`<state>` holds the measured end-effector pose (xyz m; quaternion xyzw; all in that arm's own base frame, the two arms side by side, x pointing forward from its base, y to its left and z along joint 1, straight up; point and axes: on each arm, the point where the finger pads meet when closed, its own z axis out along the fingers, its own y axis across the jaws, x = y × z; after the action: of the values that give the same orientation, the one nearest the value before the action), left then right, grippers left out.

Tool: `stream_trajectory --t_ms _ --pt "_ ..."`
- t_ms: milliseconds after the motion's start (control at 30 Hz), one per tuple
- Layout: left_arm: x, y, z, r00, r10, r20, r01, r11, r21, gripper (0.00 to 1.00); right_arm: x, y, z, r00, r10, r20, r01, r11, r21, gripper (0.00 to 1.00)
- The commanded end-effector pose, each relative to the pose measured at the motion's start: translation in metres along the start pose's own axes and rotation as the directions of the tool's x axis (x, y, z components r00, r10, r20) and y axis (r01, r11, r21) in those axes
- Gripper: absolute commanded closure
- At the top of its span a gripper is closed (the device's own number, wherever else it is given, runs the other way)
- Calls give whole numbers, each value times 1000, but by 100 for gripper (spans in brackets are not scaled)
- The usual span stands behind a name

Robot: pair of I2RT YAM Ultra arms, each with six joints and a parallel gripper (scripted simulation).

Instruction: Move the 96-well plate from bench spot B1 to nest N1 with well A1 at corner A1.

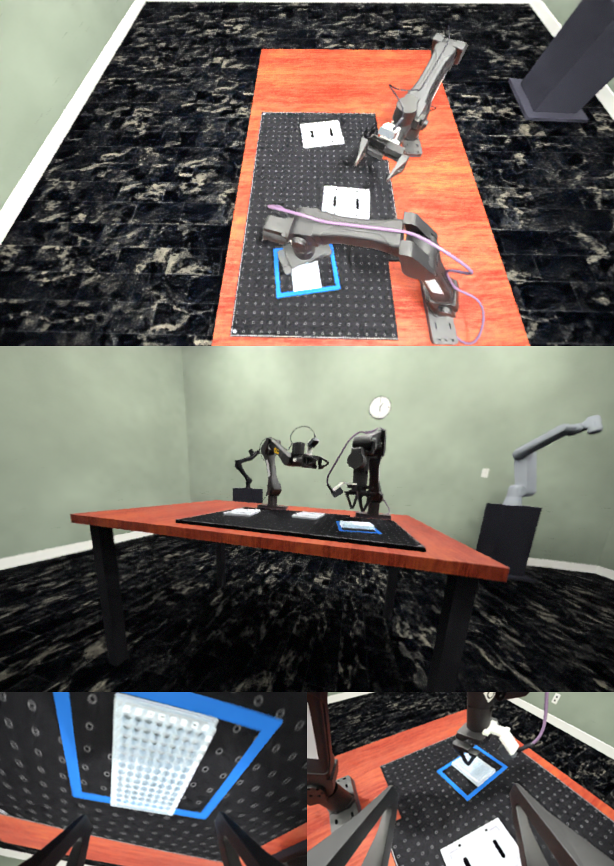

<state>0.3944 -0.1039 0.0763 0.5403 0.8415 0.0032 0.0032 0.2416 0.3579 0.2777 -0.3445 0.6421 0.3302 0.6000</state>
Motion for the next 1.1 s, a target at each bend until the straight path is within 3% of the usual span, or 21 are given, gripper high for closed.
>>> stream_trajectory --t_ms 0,167,1067 --pt "3 6 8 977 213 7 -213 977 -3 0 -17 -1 -3 999 -7 49 6 1000 11 0" --pt "4 5 10 961 276 4 -276 961 0 0 -17 -1 -3 999 -7 49 6 1000 11 0" --pt "6 5 37 965 263 4 -263 965 1 0 -17 -1 -3 999 -7 49 6 1000 11 0"
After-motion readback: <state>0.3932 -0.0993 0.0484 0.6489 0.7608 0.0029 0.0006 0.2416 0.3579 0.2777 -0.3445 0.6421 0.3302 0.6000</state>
